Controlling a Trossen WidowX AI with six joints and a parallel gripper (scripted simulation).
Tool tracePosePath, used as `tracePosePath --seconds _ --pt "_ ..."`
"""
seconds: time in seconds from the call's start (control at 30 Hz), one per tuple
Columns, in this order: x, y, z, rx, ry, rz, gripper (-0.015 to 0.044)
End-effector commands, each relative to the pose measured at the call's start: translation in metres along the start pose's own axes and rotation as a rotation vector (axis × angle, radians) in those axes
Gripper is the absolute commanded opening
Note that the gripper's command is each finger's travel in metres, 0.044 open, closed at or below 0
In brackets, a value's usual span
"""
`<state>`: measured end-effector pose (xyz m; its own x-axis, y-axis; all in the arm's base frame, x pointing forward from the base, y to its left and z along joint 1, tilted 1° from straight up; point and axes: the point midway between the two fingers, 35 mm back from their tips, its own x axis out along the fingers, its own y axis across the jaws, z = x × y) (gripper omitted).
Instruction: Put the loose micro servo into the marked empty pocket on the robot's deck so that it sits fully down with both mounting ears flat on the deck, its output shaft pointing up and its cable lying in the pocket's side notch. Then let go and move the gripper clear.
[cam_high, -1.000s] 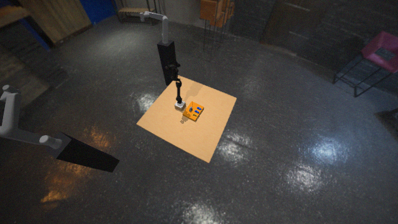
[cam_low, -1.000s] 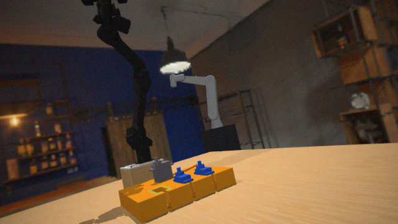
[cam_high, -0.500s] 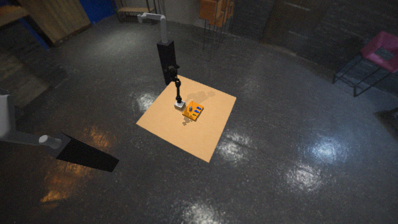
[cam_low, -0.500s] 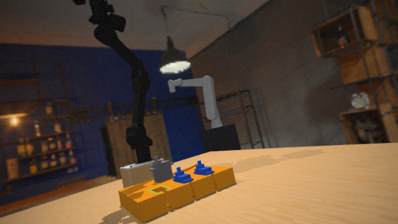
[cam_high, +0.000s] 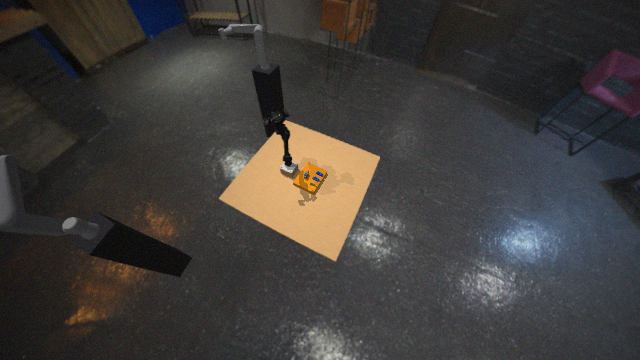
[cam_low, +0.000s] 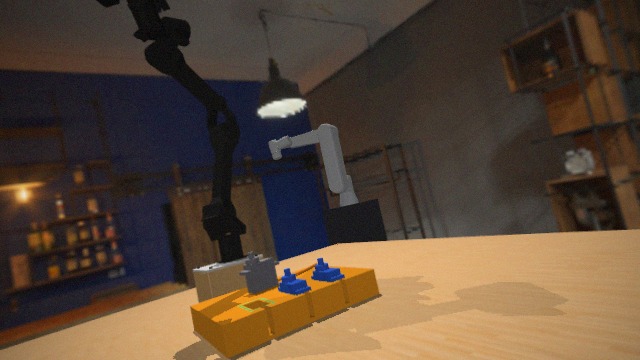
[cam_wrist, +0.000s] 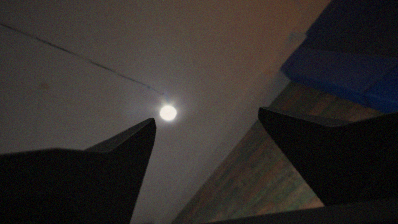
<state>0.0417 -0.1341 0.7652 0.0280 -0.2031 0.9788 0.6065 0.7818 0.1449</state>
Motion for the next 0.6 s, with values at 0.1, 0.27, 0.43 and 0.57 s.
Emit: tracePosePath --seconds 0.1,0.27,0.43,0.57 --pt "-0.011 -0.016 -0.050 -0.061 0.156 -0.057 0.0440" --pt "-0.018 -0.020 -0.074 -0.080 0.229 -0.069 0.0440" --pt "-0.029 -0.026 -0.102 -0.125 0.324 -0.085 0.0440" --pt "-0.040 -0.028 -0.126 -0.159 0.403 -0.084 0.0440"
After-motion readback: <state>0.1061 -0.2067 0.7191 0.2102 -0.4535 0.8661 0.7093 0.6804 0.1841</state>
